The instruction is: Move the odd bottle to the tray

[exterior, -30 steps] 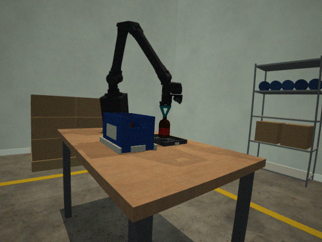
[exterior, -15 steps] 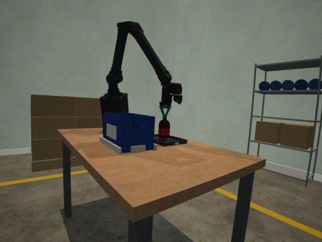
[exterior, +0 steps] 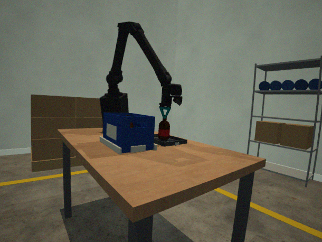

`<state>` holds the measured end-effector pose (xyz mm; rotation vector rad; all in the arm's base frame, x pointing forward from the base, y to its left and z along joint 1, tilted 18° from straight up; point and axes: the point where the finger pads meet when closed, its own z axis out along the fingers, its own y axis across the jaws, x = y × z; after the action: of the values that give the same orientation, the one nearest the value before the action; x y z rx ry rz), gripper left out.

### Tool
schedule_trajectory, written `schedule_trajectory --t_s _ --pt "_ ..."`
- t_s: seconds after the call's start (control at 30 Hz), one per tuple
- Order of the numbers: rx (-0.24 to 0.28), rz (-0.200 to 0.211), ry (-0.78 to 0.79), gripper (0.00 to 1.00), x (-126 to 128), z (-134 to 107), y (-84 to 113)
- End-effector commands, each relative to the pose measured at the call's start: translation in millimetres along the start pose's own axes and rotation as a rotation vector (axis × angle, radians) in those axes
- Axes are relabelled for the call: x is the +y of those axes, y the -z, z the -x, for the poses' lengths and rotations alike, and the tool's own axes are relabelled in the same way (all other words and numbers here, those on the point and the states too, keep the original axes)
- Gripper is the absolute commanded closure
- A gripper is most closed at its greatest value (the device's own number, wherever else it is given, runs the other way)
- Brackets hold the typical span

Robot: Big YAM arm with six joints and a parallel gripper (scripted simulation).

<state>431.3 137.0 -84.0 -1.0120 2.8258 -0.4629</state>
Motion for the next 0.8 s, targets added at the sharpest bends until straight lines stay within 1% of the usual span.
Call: schedule_trajectory --t_s 0.0,0.07,0.17,0.23,0.27,0.33,0.47,0.63,0.77 --pt "-0.031 -0.006 -0.005 1.0 -8 12 2.6" --pt "-0.033 -0.006 -0.005 1.0 -8 12 2.0" --pt "-0.017 -0.001 -0.004 1.0 -7 8 -6.4" --pt "-0.017 -0.001 -0.004 1.0 -7 8 -6.4" --pt "-0.05 -0.011 -0.008 1.0 -11 16 8.8" --pt "-0.05 -0.011 -0.008 1.0 -11 18 5.7" --pt "-0.027 -0.004 -0.007 1.0 -9 12 -6.4" --pt "-0.041 -0.009 -0.008 1.0 -10 16 -2.1" --pt "-0.03 -0.006 -0.007 1.0 -9 14 -7.8"
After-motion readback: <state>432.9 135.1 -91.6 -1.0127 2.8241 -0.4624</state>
